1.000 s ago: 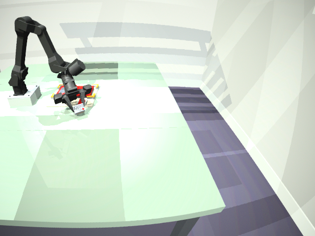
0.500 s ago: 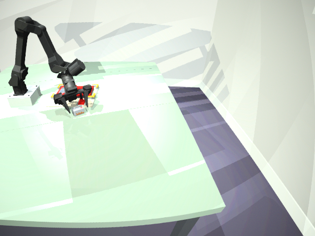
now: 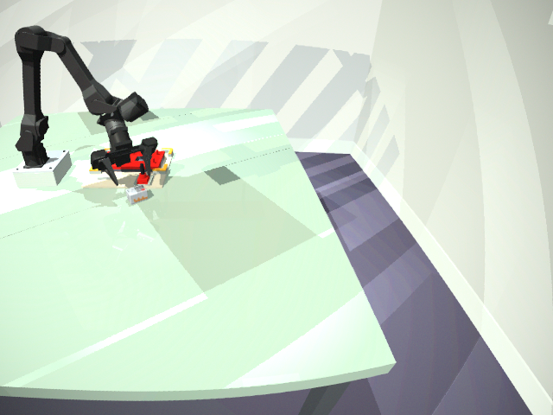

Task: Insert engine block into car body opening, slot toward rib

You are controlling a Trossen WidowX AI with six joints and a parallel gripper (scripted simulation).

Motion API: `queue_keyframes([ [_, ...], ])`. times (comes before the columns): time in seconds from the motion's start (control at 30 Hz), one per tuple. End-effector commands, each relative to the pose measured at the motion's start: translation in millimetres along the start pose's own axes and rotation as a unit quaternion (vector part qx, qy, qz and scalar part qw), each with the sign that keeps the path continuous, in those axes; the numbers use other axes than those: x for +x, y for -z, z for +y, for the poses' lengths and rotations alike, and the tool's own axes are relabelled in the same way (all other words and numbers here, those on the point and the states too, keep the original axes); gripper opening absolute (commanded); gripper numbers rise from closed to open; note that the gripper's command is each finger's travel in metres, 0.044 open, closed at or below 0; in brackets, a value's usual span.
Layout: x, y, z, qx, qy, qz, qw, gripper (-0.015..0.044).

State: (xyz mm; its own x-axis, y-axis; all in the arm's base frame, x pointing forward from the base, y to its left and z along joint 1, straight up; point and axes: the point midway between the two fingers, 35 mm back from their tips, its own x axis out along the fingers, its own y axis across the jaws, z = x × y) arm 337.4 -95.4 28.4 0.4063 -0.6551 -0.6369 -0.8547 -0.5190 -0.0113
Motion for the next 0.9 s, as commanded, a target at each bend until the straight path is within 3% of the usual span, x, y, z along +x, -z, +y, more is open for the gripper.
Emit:
queue_keyframes([
  [0.0, -6.7, 3.1, 0.6, 0.005, 0.0, 0.003, 1.0, 0.044],
  [0.87, -2.3, 0.6, -0.1, 0.038, -0.002, -0.008, 0.999, 0.044],
])
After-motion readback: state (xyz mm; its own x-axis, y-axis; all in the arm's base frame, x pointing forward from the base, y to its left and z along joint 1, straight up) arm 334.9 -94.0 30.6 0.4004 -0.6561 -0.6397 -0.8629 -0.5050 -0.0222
